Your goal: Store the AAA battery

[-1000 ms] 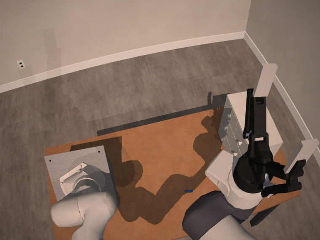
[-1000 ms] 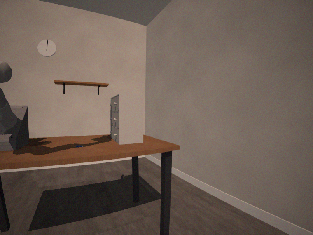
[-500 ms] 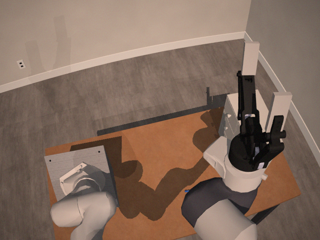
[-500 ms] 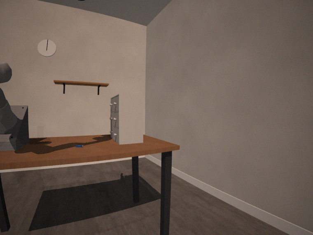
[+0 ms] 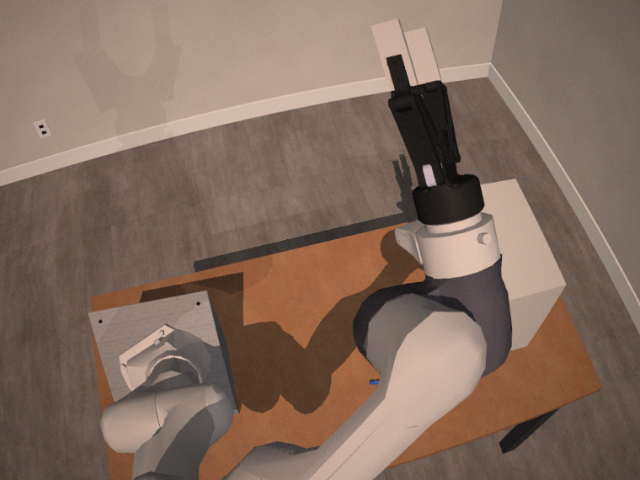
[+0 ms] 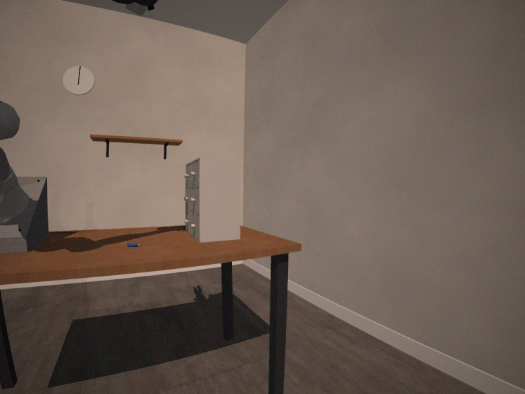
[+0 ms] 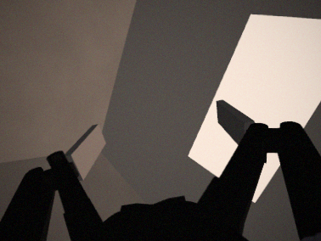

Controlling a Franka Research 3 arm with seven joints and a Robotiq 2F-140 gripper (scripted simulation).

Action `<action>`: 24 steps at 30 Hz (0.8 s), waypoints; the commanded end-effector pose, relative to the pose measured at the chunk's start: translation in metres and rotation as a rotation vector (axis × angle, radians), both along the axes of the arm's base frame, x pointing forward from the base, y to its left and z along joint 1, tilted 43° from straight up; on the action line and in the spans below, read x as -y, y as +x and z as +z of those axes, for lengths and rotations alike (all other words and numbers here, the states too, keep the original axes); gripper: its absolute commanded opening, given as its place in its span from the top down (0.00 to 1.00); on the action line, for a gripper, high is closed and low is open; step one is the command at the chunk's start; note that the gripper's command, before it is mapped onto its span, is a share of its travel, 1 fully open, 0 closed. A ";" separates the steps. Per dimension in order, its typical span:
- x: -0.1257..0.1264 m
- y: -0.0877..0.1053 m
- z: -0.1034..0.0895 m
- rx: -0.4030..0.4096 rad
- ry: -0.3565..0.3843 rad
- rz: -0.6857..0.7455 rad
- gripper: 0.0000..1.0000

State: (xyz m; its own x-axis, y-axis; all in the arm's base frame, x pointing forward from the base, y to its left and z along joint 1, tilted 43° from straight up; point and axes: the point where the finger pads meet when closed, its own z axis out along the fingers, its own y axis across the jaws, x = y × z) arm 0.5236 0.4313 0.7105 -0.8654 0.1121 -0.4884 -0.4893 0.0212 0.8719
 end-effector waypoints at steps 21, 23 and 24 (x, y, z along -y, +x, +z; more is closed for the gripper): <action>0.027 -0.027 -0.366 0.352 -0.997 0.378 0.00; 0.061 -0.030 -0.412 0.373 -1.150 0.463 0.00; 0.061 -0.030 -0.412 0.373 -1.150 0.463 0.00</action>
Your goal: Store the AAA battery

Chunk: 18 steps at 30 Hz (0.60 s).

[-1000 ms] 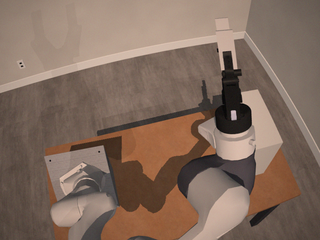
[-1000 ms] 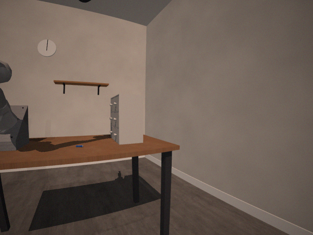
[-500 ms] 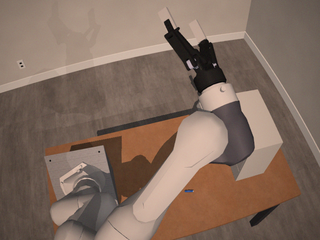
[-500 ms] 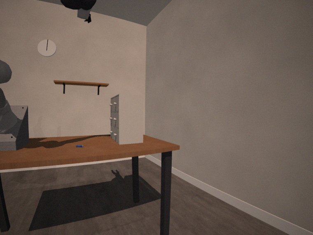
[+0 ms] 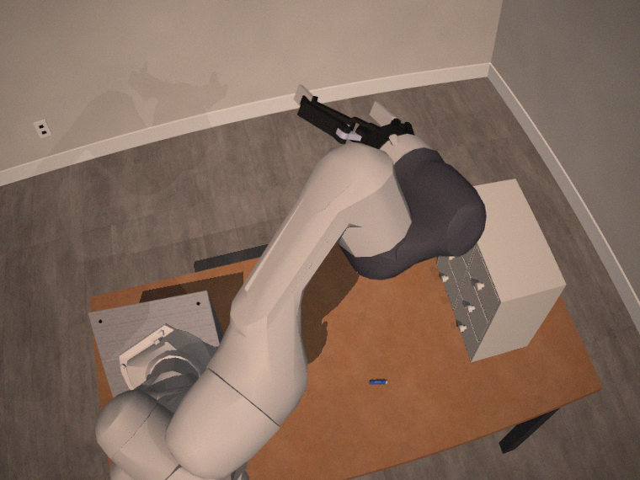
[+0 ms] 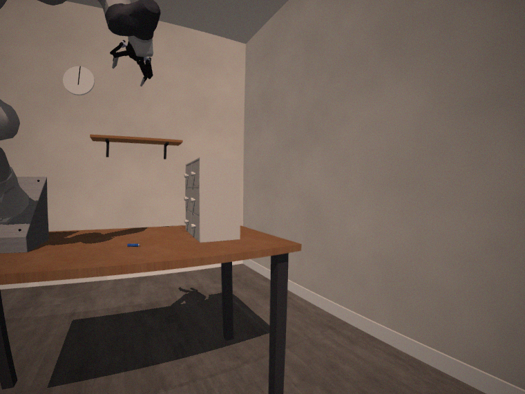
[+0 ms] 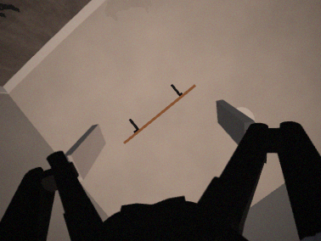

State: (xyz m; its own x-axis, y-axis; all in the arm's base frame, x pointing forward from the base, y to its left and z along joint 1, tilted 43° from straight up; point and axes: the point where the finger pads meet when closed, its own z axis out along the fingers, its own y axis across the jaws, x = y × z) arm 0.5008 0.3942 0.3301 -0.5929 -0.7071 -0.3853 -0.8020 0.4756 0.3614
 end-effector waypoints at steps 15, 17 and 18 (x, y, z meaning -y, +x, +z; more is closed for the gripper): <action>0.217 -0.017 -0.139 -0.015 -0.804 0.391 0.00; 0.217 -0.017 -0.139 -0.015 -0.804 0.391 0.00; 0.217 -0.017 -0.139 -0.015 -0.804 0.391 0.00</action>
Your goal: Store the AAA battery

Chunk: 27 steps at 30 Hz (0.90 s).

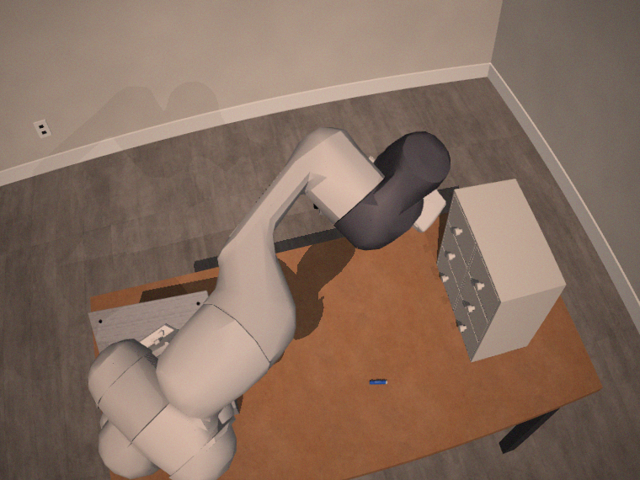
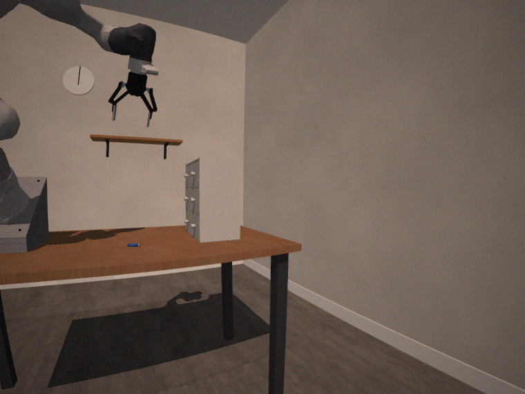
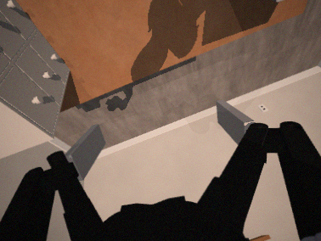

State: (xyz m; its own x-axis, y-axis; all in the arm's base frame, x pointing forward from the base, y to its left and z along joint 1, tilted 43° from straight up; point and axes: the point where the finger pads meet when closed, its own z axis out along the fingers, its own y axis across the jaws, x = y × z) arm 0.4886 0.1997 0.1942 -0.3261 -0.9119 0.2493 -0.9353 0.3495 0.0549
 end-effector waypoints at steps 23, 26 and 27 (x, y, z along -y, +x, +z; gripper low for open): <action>0.143 -0.007 0.011 -0.110 -0.495 0.200 0.00; 0.143 -0.007 0.011 -0.110 -0.495 0.200 0.00; 0.143 -0.007 0.011 -0.110 -0.495 0.200 0.00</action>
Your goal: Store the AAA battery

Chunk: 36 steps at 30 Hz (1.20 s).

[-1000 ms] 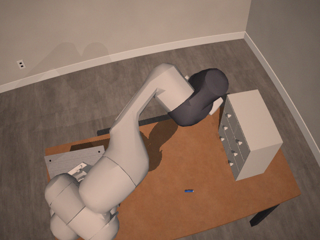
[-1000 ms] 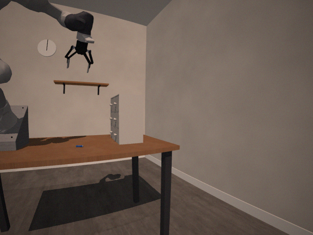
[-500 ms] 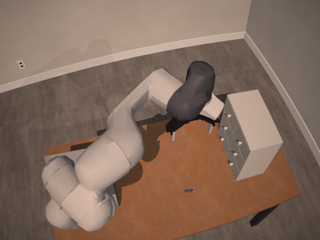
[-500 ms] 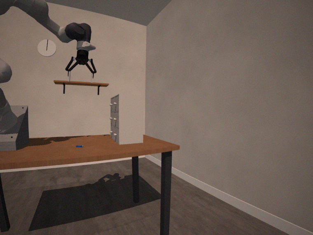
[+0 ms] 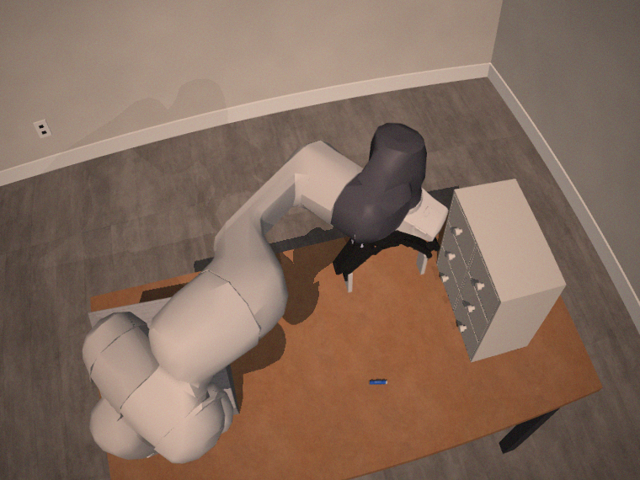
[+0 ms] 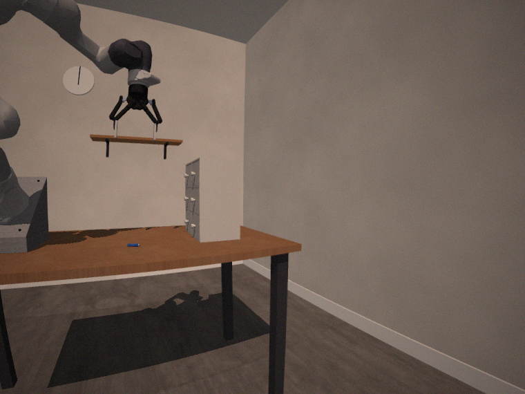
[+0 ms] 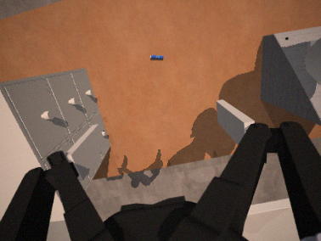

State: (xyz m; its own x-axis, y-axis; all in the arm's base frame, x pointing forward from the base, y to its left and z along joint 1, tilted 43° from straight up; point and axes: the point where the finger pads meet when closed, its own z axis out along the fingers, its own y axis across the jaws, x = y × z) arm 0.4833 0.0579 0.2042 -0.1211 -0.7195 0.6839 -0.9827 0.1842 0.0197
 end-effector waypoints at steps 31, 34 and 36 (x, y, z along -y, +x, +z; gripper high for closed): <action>0.003 0.000 -0.002 -0.025 0.004 0.028 0.00; 0.004 -0.001 -0.004 -0.043 0.008 0.047 0.00; 0.006 -0.001 -0.005 -0.058 0.011 0.063 0.00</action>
State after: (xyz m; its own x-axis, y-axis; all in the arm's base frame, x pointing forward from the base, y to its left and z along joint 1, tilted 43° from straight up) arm 0.4809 0.0546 0.2004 -0.0873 -0.7240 0.6843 -0.9856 0.1627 0.0463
